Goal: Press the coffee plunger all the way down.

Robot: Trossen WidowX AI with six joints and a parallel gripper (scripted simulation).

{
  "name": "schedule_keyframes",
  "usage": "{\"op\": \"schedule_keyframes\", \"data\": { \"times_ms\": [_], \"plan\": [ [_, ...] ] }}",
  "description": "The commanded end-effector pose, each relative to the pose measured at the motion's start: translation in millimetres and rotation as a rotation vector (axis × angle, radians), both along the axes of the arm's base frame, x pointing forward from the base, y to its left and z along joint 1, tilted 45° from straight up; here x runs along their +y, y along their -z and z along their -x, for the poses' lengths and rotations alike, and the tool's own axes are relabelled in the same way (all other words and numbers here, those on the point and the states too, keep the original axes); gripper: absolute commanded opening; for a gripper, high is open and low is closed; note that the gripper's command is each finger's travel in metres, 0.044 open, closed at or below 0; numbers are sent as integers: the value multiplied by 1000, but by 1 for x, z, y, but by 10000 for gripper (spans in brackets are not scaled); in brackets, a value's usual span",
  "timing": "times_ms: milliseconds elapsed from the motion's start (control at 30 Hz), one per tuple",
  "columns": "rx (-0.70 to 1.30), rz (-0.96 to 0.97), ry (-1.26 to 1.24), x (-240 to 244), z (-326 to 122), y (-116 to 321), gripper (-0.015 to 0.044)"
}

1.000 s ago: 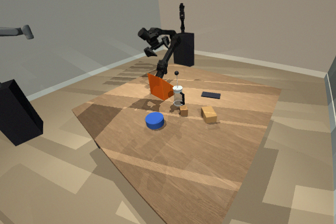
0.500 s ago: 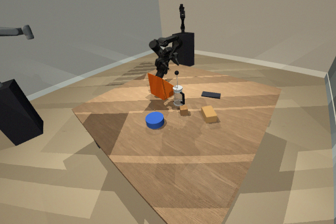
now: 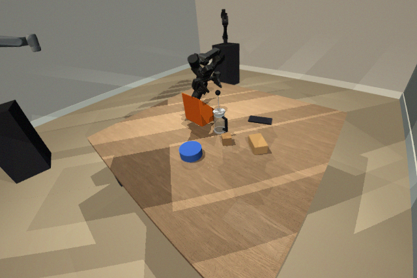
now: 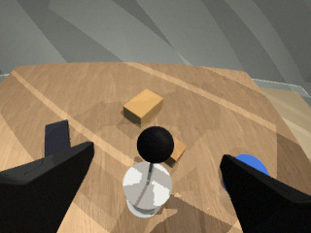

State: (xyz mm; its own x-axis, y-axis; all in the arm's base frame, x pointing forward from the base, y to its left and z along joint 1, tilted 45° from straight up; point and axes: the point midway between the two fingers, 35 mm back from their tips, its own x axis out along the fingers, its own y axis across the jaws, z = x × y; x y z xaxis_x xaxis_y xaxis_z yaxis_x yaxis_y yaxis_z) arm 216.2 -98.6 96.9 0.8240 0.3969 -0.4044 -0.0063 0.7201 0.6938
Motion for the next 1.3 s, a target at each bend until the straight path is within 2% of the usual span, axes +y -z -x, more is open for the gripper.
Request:
{"op": "schedule_keyframes", "data": {
  "times_ms": [0, 500, 900, 1267],
  "plan": [
    [5, 4, 2, 2, -4, 3, 440],
    [-5, -1, 7, 12, -22, 8, 440],
    [-5, -1, 7, 12, -22, 8, 125],
    [-5, -1, 6, 12, -22, 9, 122]
  ]
}}
